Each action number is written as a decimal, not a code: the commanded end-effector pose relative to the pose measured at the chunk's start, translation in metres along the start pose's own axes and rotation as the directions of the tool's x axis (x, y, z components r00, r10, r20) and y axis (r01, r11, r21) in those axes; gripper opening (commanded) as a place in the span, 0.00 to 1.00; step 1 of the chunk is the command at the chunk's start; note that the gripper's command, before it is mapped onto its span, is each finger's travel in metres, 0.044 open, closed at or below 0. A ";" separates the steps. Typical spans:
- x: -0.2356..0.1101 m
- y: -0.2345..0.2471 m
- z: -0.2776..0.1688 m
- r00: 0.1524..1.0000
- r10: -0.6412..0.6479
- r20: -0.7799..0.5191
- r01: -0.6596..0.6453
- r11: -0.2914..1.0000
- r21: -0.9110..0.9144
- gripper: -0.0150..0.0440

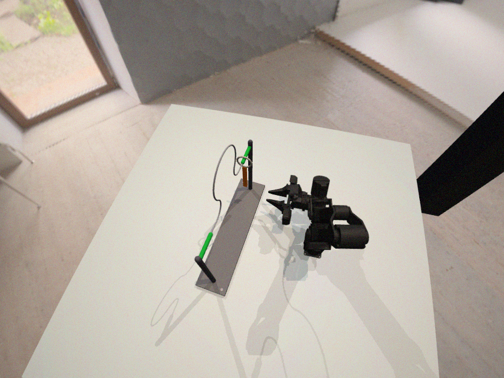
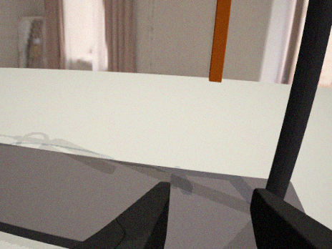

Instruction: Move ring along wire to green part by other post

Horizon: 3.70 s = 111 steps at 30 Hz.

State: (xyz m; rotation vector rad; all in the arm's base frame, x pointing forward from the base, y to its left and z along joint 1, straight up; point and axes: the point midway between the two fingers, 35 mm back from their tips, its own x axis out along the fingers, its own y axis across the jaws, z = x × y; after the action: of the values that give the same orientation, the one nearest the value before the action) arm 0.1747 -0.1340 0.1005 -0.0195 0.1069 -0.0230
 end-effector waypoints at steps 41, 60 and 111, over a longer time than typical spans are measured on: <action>0.066 -0.008 0.057 0.997 -0.078 0.025 0.078 0.997 0.017 0.53; 0.094 -0.009 0.058 0.997 -0.078 0.027 0.078 0.997 0.017 0.53; 0.118 -0.005 0.056 0.997 -0.072 0.030 0.072 0.997 0.017 0.00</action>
State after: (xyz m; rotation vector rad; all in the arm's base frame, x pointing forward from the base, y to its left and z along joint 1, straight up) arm 0.2982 -0.1411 0.1435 -0.0059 0.0757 -0.0956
